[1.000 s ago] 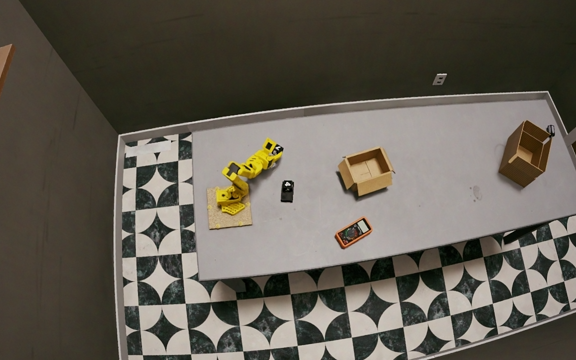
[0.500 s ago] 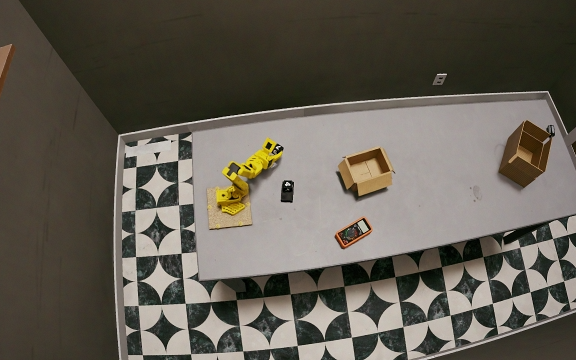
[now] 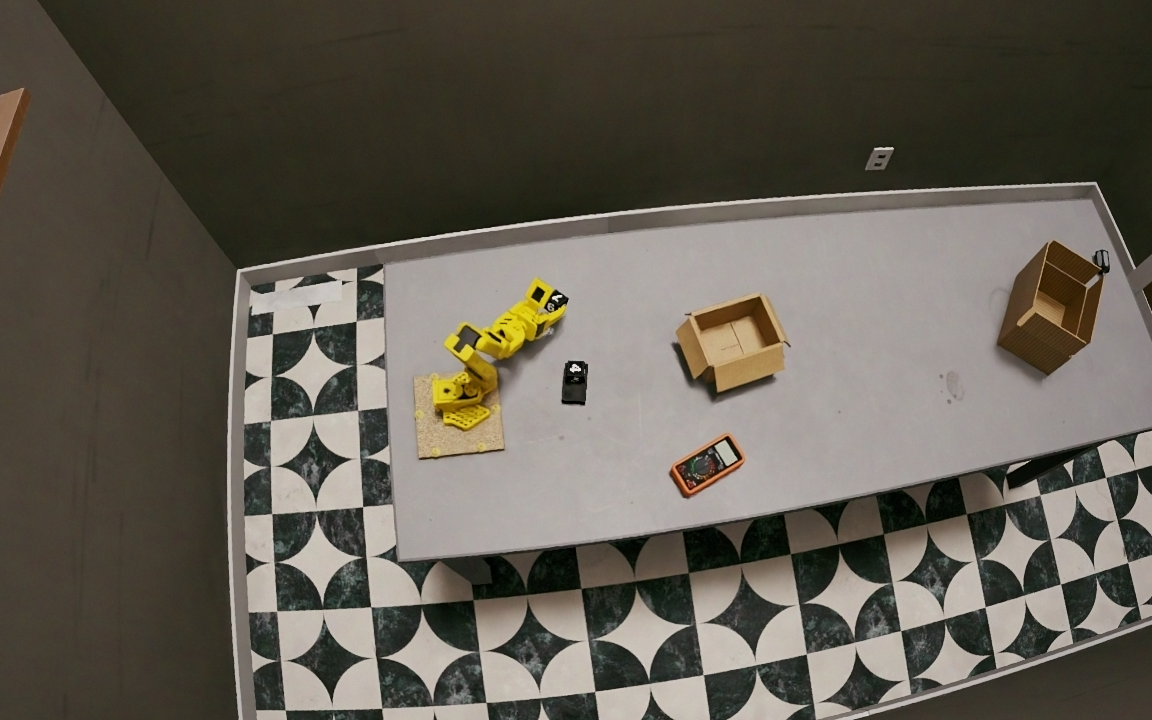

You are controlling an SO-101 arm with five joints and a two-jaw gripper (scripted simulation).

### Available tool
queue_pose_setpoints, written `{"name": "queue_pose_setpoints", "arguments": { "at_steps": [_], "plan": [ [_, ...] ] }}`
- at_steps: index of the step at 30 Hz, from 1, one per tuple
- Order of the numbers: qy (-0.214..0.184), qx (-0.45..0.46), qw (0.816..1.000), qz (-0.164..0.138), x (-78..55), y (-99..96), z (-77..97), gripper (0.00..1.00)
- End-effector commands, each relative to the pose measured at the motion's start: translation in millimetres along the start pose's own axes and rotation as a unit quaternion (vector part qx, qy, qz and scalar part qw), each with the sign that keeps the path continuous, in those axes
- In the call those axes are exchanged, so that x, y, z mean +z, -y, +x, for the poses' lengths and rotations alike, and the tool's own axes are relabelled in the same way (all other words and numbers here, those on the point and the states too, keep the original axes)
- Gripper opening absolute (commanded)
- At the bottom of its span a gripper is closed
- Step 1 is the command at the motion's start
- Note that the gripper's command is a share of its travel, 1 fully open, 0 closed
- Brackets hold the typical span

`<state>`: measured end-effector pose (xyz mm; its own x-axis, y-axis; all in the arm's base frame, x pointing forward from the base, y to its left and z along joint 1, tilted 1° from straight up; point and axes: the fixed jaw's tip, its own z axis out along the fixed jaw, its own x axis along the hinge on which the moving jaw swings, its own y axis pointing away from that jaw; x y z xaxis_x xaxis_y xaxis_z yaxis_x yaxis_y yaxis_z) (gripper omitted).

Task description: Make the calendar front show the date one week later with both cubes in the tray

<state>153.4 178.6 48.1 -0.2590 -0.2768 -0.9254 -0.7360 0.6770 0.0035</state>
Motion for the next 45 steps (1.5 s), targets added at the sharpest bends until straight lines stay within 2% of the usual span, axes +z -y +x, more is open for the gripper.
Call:
{"name": "queue_pose_setpoints", "arguments": {
  "at_steps": [1,45],
  "plan": [
    [-0.003,-0.004,1.0,0.004,-1.2,2.1,2.5,0.0],
    [-0.003,-0.004,1.0,0.004,3.1,2.3,13.7,0.0]
  ]
}}
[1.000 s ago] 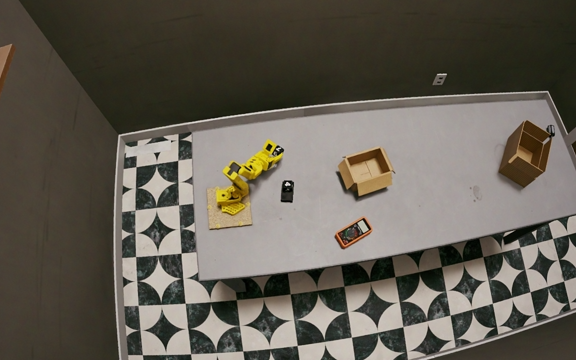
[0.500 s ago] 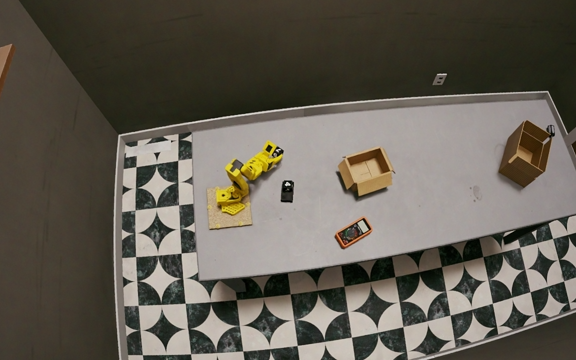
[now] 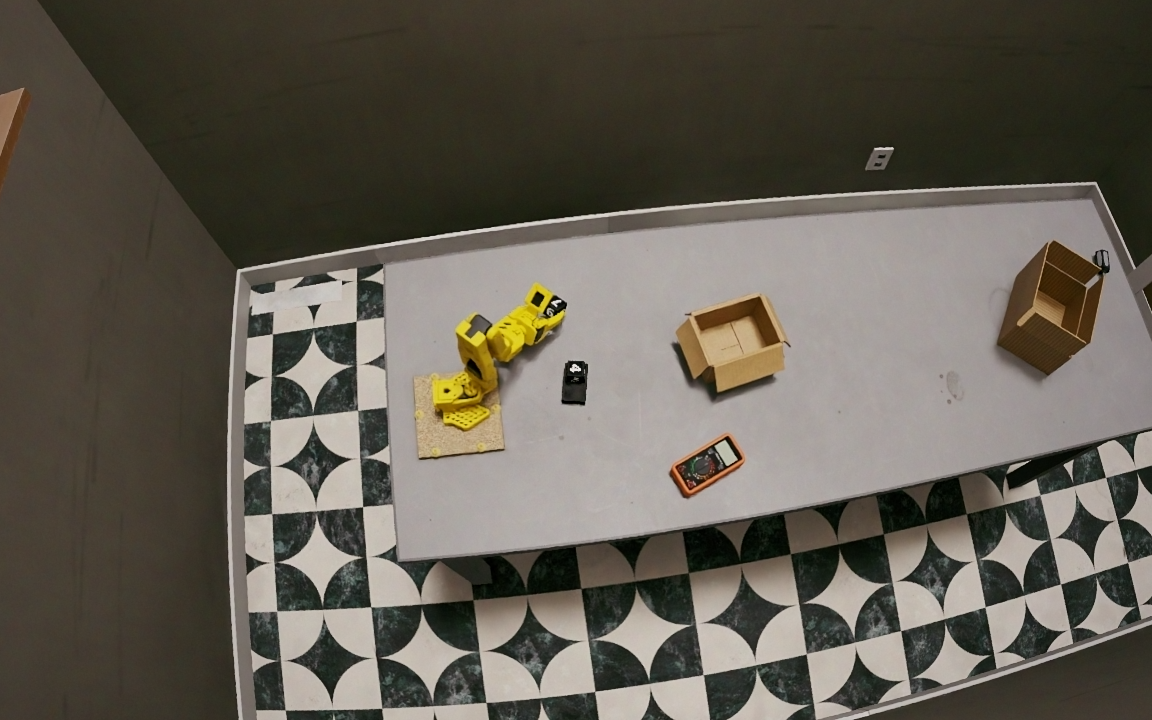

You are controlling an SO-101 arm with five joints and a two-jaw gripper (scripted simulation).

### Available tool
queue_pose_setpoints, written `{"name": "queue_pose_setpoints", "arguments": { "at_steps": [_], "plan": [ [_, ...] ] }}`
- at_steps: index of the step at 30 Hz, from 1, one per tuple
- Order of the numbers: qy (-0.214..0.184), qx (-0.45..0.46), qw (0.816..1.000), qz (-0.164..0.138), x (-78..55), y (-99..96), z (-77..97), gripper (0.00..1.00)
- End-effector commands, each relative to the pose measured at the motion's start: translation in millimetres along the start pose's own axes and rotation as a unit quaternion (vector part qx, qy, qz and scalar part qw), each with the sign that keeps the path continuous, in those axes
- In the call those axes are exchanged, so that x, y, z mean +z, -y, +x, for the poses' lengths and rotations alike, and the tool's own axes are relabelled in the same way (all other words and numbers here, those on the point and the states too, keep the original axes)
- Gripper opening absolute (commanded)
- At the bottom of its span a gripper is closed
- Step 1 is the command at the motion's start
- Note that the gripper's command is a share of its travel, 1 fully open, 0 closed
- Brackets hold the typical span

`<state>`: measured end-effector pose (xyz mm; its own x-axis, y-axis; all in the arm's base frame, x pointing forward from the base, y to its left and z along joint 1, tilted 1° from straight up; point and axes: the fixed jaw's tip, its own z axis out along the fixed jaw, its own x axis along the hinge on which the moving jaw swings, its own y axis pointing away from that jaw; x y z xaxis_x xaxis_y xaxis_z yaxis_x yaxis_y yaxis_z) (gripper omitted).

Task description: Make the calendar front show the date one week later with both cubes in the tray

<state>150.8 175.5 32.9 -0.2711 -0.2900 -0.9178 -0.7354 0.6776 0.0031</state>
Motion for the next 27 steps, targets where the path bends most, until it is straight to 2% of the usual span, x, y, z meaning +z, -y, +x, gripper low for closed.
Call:
{"name": "queue_pose_setpoints", "arguments": {
  "at_steps": [1,27],
  "plan": [
    [0.007,-0.004,1.0,0.004,1.3,2.0,-1.6,0.0],
    [0.007,-0.003,1.0,0.004,5.4,2.1,8.4,0.0]
  ]
}}
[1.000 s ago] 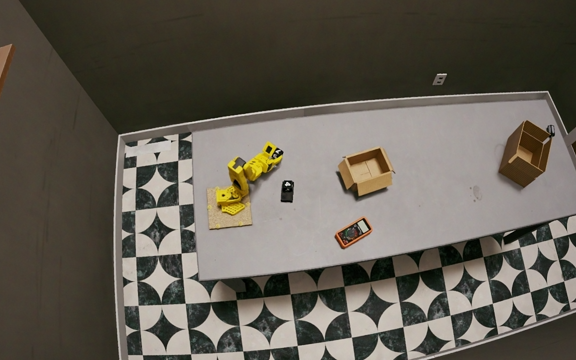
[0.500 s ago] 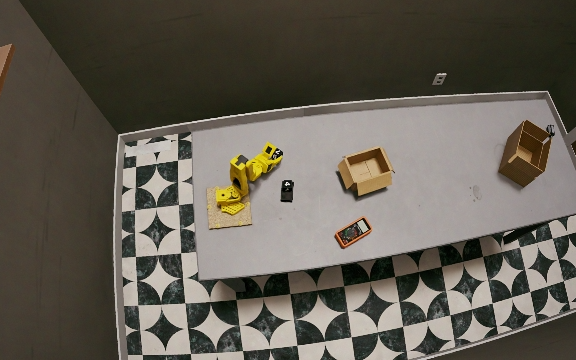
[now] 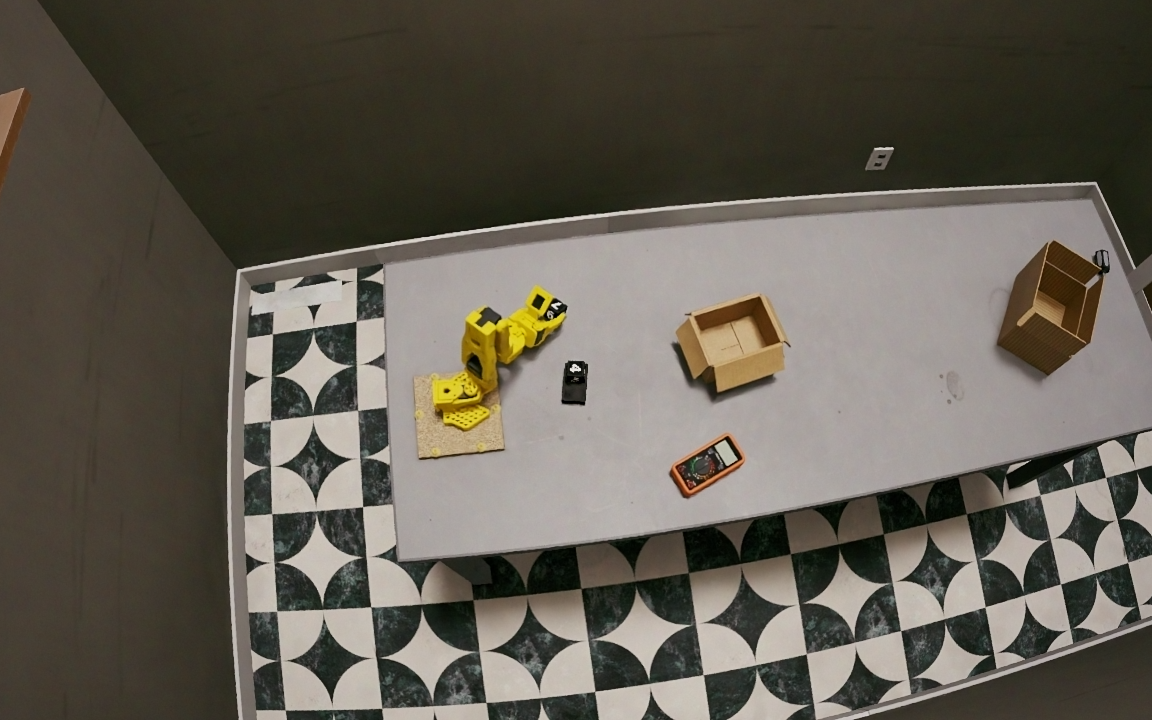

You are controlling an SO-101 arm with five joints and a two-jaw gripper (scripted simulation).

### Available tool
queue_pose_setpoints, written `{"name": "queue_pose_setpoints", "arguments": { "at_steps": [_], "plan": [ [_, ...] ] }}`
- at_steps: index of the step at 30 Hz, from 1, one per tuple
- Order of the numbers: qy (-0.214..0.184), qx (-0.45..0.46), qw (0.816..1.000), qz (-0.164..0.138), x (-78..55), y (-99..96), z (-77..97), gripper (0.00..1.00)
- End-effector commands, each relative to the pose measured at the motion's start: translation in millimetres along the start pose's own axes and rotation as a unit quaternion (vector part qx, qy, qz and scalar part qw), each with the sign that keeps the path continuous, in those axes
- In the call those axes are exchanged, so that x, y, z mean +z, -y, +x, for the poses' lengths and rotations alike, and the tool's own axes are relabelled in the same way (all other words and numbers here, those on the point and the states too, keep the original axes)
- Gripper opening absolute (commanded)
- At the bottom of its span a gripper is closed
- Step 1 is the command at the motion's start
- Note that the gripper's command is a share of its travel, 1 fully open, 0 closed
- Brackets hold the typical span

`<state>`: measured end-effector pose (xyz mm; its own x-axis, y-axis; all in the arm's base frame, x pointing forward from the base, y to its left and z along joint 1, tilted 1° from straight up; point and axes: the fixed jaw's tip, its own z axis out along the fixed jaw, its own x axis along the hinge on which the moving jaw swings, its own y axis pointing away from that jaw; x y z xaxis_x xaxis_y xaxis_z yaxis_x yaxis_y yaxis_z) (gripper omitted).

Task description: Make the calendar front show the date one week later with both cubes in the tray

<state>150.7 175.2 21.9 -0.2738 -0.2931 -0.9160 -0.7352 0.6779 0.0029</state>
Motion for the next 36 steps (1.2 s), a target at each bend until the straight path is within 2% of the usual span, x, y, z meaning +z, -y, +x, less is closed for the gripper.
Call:
{"name": "queue_pose_setpoints", "arguments": {
  "at_steps": [1,36],
  "plan": [
    [0.009,-0.003,1.0,0.004,1.3,2.0,-1.7,0.0],
    [0.009,-0.003,1.0,0.004,4.4,2.1,5.5,0.0]
  ]
}}
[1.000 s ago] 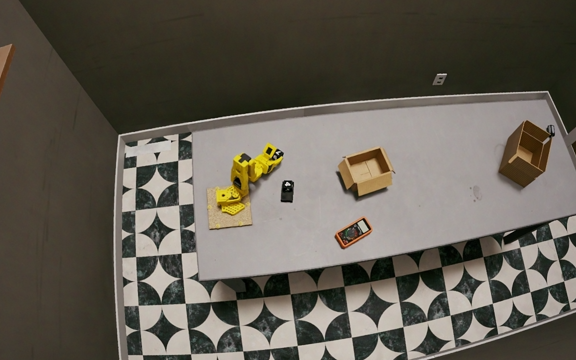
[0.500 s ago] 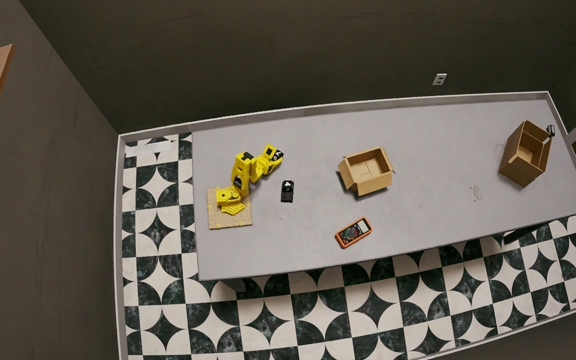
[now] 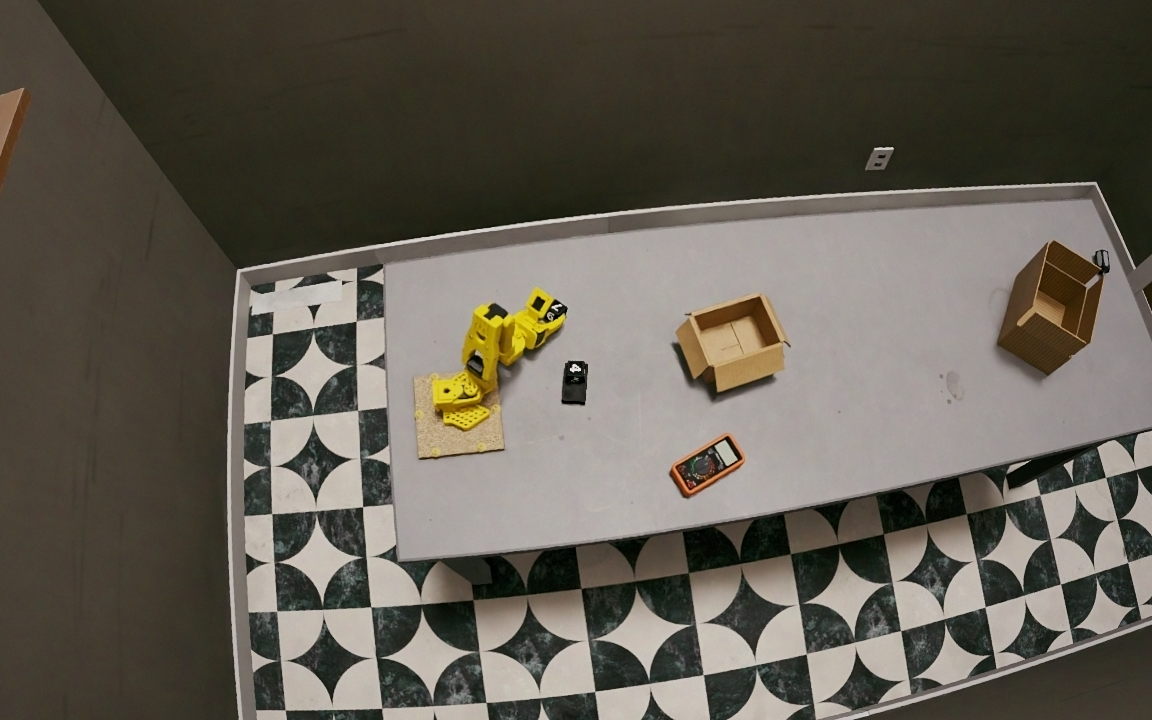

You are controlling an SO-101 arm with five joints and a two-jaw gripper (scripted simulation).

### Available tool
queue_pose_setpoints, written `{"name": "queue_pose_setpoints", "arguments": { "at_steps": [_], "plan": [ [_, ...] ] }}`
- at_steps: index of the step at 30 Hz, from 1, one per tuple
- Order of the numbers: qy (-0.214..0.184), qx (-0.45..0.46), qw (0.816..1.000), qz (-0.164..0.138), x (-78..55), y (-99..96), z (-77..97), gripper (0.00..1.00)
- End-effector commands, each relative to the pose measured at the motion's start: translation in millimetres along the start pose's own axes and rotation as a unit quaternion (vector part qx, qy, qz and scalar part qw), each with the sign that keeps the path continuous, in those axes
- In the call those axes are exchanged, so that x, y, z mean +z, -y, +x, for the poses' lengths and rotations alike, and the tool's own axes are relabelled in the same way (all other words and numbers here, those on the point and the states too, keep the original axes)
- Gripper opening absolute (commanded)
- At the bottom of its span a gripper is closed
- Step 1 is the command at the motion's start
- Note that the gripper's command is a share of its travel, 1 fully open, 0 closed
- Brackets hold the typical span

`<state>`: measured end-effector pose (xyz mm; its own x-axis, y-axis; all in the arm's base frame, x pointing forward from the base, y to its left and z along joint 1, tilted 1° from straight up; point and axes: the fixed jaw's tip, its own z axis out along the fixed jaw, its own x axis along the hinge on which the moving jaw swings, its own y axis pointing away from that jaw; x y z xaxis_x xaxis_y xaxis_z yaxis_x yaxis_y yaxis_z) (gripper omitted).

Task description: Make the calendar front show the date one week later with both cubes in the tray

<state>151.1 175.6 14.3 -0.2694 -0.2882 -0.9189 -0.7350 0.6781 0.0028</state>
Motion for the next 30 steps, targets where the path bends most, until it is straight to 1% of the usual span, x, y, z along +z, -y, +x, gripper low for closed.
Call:
{"name": "queue_pose_setpoints", "arguments": {
  "at_steps": [1,6,14,24,30],
  "plan": [
    [0.005,-0.004,1.0,0.004,0.8,2.0,-1.2,0.0],
    [0.005,-0.004,1.0,0.004,0.8,2.0,-1.2,0.02],
    [0.005,-0.004,1.0,0.004,0.8,2.0,-1.2,0.17],
    [0.005,-0.004,1.0,0.004,0.8,2.0,-1.2,0.19],
    [0.005,-0.004,1.0,0.004,0.8,2.0,-1.2,0.23]
  ]
}}
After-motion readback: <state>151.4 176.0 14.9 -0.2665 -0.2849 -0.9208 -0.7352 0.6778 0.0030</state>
